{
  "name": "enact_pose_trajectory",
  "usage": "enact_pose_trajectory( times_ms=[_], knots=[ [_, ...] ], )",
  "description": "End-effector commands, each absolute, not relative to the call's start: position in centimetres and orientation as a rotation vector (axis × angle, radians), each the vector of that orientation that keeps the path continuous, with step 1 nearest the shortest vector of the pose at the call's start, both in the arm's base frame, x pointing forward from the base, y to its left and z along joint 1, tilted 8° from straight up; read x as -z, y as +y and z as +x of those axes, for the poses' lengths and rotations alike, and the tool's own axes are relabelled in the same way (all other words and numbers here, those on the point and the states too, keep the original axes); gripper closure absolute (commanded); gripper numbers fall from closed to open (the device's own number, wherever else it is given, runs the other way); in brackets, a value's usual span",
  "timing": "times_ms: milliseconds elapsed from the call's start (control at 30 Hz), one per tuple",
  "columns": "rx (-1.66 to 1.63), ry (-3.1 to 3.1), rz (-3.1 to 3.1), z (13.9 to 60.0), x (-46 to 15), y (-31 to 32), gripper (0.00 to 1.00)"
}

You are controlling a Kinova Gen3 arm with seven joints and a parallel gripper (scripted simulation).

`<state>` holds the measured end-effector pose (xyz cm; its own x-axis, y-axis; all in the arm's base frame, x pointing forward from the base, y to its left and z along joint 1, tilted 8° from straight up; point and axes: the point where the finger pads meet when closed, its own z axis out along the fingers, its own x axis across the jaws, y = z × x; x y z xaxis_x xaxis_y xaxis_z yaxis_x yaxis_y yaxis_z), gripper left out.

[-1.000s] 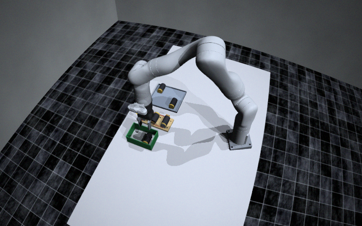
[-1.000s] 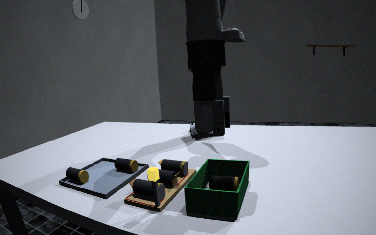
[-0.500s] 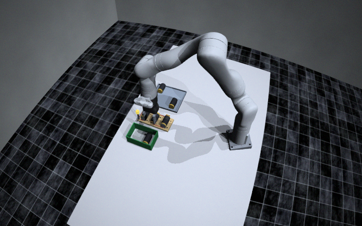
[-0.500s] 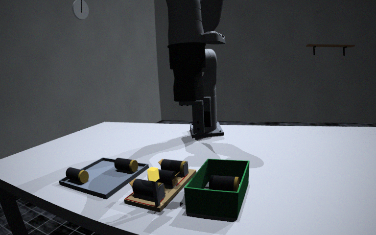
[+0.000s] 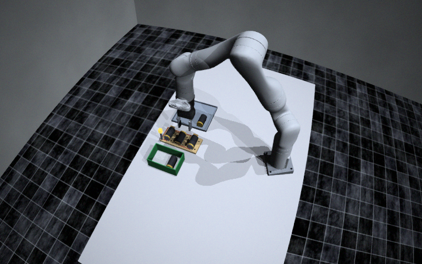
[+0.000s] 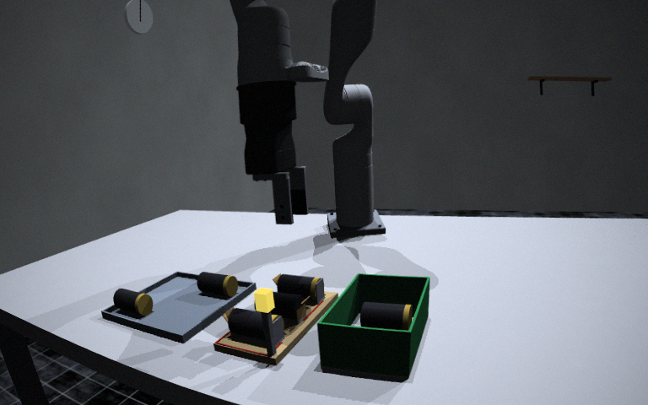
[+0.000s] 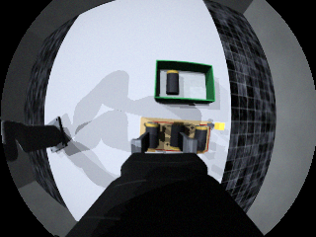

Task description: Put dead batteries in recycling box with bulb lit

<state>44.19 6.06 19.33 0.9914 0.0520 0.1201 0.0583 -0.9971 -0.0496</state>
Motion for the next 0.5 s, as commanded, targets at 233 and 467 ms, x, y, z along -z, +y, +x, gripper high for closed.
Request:
enact_pose_trajectory(
  times_ms=[233, 467],
  knots=[
    [0.185, -0.034, -3.081, 43.7, -19.1, -0.2, 0.10],
    [0.185, -0.034, -3.081, 43.3, -18.8, -4.3, 0.10]
  ],
)
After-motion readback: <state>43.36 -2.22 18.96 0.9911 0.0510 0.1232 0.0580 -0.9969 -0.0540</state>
